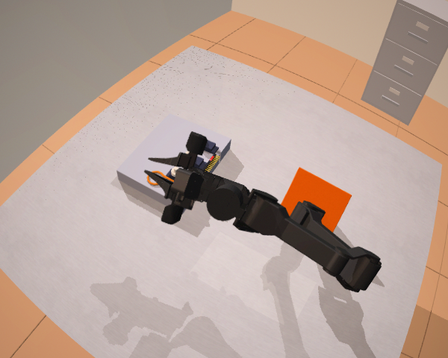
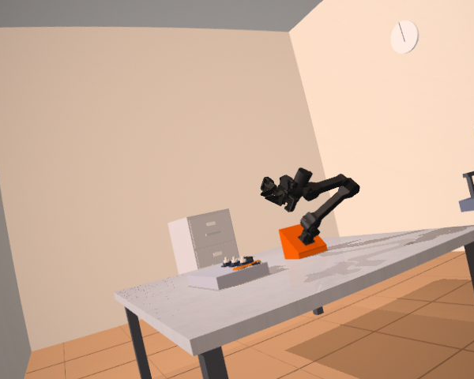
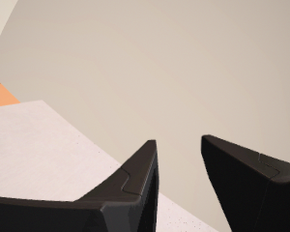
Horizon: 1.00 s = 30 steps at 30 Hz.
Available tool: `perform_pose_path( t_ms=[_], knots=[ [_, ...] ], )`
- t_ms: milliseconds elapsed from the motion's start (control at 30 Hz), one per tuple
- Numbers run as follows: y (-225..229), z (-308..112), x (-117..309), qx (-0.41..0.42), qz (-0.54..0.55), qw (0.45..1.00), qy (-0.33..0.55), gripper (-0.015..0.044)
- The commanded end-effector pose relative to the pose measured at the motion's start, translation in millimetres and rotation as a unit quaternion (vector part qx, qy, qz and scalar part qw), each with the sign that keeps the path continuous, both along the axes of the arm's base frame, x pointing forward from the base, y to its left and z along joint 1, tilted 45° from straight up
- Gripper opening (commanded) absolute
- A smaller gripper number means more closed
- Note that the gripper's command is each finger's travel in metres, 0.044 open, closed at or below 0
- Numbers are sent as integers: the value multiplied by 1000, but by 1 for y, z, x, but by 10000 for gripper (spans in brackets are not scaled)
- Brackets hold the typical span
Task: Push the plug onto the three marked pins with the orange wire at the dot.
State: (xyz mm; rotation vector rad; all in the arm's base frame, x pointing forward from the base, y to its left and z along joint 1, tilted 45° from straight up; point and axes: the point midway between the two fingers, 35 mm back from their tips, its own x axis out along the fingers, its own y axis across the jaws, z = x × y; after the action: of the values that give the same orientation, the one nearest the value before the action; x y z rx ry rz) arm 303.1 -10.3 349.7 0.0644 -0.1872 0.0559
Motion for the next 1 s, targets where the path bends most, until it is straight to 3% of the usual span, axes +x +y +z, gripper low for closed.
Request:
perform_pose_path(
  t_ms=[0, 500, 967],
  knots=[
    [5, -12, 8, -15, -16, 999, 34, 115],
    [19, -67, 51, -20, 31, 974, 222, 115],
    [28, -128, 77, 38, 103, 902, 417, 115]
  ],
)
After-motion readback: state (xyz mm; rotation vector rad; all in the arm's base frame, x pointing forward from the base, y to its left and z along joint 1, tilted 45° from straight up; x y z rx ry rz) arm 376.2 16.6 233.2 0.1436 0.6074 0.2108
